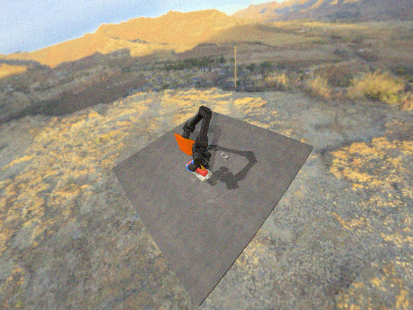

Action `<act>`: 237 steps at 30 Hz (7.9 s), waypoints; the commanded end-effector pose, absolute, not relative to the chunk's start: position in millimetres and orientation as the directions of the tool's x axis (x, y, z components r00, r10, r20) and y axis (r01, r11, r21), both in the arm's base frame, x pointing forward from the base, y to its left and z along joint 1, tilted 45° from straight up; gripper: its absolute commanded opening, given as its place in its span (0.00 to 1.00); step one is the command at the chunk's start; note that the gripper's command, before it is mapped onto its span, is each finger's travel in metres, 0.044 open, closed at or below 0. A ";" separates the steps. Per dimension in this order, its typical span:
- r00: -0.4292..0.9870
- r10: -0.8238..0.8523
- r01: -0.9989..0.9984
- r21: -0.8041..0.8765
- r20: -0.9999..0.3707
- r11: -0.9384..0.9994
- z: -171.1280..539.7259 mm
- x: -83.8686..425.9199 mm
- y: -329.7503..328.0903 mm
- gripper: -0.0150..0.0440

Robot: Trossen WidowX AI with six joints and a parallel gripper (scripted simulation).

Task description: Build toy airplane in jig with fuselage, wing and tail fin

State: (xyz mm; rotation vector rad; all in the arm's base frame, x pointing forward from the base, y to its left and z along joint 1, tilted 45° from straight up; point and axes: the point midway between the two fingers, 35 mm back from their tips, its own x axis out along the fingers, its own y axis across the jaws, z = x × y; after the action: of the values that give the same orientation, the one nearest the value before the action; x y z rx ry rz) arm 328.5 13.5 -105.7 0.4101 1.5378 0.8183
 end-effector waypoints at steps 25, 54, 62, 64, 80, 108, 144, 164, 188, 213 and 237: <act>-0.136 0.681 -0.215 0.693 -0.719 0.688 -98.3 333.7 4.0 0.36; -0.136 0.682 -0.215 0.694 -0.718 0.687 -111.2 330.6 16.5 0.36; -0.136 0.682 -0.215 0.694 -0.718 0.687 -111.0 331.0 16.2 0.36; -0.136 0.682 -0.215 0.694 -0.718 0.687 -110.9 331.1 16.2 0.36; -0.136 0.682 -0.215 0.694 -0.718 0.687 -110.7 331.3 16.1 0.36; -0.136 0.682 -0.215 0.694 -0.718 0.687 -110.7 331.3 16.1 0.36; -0.136 0.681 -0.216 0.692 -0.720 0.689 -85.1 336.4 -8.4 0.36; -0.136 0.681 -0.215 0.693 -0.719 0.688 -94.9 333.7 0.2 0.36; -0.136 0.682 -0.215 0.694 -0.718 0.687 -110.8 330.4 15.9 0.36; -0.138 0.681 -0.219 0.693 -0.719 0.687 -111.4 330.2 16.2 0.25; -0.130 0.675 -0.216 0.685 -0.727 0.696 -79.0 340.7 -18.3 0.69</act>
State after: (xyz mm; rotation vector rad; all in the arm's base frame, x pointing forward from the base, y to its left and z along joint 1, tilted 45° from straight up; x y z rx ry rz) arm 327.3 9.7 -102.7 0.4088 1.5496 0.8217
